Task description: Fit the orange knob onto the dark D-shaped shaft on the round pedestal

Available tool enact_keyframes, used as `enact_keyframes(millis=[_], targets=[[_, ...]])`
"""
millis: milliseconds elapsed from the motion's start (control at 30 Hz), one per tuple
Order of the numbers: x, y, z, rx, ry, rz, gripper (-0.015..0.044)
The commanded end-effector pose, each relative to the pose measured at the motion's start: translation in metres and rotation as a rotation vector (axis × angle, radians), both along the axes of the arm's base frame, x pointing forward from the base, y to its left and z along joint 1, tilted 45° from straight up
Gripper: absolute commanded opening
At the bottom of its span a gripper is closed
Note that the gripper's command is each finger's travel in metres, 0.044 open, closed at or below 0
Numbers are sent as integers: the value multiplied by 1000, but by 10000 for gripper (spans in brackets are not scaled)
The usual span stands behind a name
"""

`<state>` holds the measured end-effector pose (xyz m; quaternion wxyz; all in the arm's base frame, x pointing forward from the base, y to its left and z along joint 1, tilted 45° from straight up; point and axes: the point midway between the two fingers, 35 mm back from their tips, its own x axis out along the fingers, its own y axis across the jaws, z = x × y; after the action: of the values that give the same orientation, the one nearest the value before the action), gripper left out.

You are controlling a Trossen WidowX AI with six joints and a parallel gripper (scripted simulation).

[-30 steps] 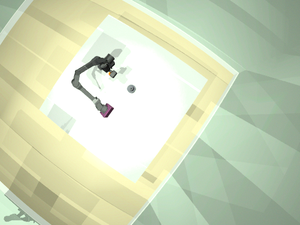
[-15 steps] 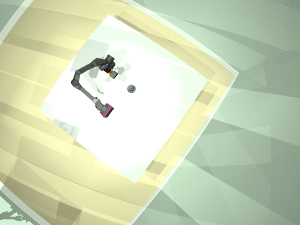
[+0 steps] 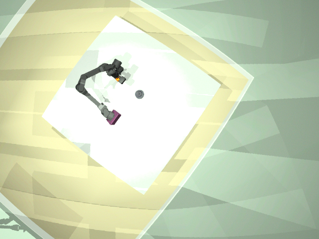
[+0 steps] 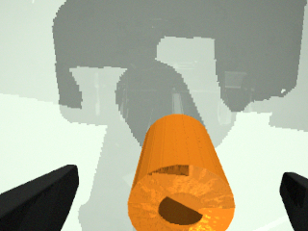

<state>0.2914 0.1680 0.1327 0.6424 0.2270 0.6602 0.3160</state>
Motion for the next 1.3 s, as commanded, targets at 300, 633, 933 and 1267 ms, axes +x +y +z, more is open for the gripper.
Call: enact_keyframes(millis=[300,633,933,1267], targets=[[-5,15,-17,-1,11,1,440],[-7,25,-26,2,12,1,440],[-7,25,-26,2,12,1,204],[-6,22,-24,0,11,1,59]])
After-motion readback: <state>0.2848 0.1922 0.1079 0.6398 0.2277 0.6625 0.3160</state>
